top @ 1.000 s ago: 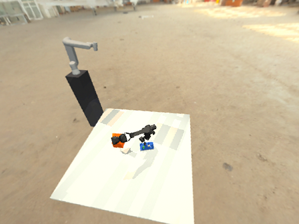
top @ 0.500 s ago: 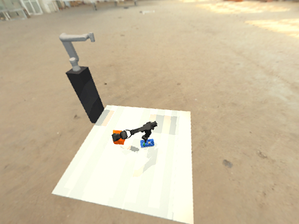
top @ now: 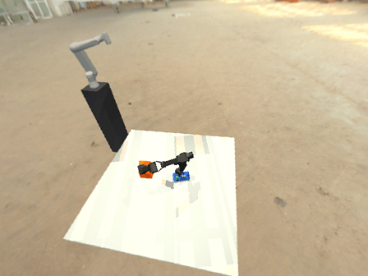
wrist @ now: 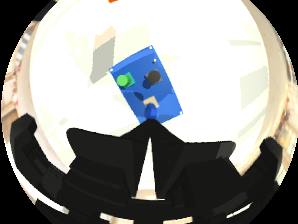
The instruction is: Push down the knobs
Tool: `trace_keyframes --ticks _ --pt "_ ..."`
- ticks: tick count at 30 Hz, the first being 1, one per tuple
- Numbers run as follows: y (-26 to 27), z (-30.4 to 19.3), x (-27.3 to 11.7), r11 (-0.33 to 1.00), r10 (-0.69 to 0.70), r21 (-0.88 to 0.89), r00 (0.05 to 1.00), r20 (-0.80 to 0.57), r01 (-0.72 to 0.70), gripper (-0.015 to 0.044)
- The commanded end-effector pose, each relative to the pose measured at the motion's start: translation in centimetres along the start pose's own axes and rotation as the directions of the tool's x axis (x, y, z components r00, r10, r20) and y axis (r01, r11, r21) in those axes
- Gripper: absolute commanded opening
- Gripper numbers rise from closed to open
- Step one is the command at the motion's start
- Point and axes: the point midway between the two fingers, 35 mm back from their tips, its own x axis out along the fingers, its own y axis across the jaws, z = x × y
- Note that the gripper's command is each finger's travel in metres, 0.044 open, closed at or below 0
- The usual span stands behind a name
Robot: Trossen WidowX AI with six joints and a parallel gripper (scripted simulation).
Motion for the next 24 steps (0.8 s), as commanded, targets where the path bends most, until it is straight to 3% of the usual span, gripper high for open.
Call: trace_keyframes --ticks 1,24 --pt "0.1 0.0 0.7 1.0 0.006 -0.004 1.0 -0.003 -0.006 0.0" --pt "0.1 0.0 1.9 1.0 0.006 -0.004 1.0 -0.003 -0.006 0.0"
